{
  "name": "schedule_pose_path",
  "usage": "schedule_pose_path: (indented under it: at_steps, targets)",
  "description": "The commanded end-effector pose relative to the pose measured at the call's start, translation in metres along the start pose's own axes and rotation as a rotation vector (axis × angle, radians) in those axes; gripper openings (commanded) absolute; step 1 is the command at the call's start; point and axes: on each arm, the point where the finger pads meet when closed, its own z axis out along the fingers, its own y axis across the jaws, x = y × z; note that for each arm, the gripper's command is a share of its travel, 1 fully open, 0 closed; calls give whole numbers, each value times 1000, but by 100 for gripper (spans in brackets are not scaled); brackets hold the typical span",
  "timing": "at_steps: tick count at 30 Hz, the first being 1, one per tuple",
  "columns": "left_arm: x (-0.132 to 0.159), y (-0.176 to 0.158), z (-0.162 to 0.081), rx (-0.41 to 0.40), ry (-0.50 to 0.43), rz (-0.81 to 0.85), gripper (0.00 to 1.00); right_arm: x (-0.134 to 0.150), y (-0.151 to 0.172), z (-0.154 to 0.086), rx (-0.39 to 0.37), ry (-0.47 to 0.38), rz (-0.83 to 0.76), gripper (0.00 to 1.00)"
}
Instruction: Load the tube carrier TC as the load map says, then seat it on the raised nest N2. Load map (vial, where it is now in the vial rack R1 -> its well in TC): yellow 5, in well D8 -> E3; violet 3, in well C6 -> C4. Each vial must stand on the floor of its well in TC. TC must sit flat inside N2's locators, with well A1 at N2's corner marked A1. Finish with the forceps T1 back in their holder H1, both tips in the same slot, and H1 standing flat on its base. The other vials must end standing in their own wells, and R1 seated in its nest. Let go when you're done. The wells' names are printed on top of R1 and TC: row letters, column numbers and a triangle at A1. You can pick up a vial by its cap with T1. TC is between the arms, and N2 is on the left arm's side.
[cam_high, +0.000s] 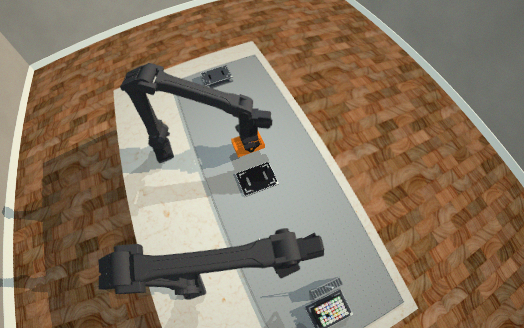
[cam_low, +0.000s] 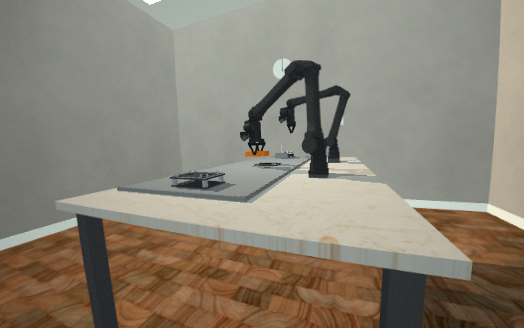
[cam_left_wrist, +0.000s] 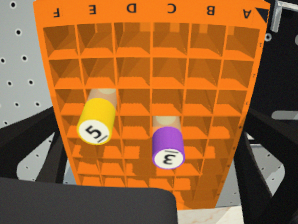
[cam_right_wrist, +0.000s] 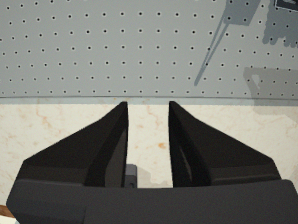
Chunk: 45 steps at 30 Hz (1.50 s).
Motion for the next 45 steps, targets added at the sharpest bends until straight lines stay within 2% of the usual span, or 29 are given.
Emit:
schedule_pose_path:
  at_steps: [1,3,7,8,11,17,20,24,25,31,33,37,39,45]
  targets:
    - [-6,8,-18,23,-42,2,0,-8,-3,-12,6,-29,14,24]
    - [-15,7,-27,33,-65,2,0,-8,-3,-12,6,-29,14,24]
    - [-7,14,-18,24,-46,2,0,-8,-3,-12,6,-29,14,24]
    - [-24,8,-37,43,-90,3,0,-8,-3,-12,6,-29,14,24]
    - [-8,21,-20,24,-47,2,0,-8,-3,-12,6,-29,14,24]
    - [-8,31,-18,23,-47,2,0,-8,-3,-12,6,-29,14,24]
    - [-15,33,-25,30,-65,2,0,-8,-3,-12,6,-29,14,24]
    - [-7,40,-17,22,-46,2,0,-8,-3,-12,6,-29,14,24]
    - [-27,34,-38,40,-94,3,0,-8,-3,-12,6,-29,14,24]
    - [-8,51,-17,21,-46,2,0,-8,-3,-12,6,-29,14,24]
    - [-17,52,-25,29,-68,2,0,-8,-3,-12,6,-29,14,24]
    - [-8,61,-17,21,-46,2,0,-8,-3,-12,6,-29,14,24]
    - [-19,61,-27,29,-72,2,0,-8,-3,-12,6,-29,14,24]
    - [-9,71,-18,20,-48,2,0,-8,-3,-12,6,-29,14,24]
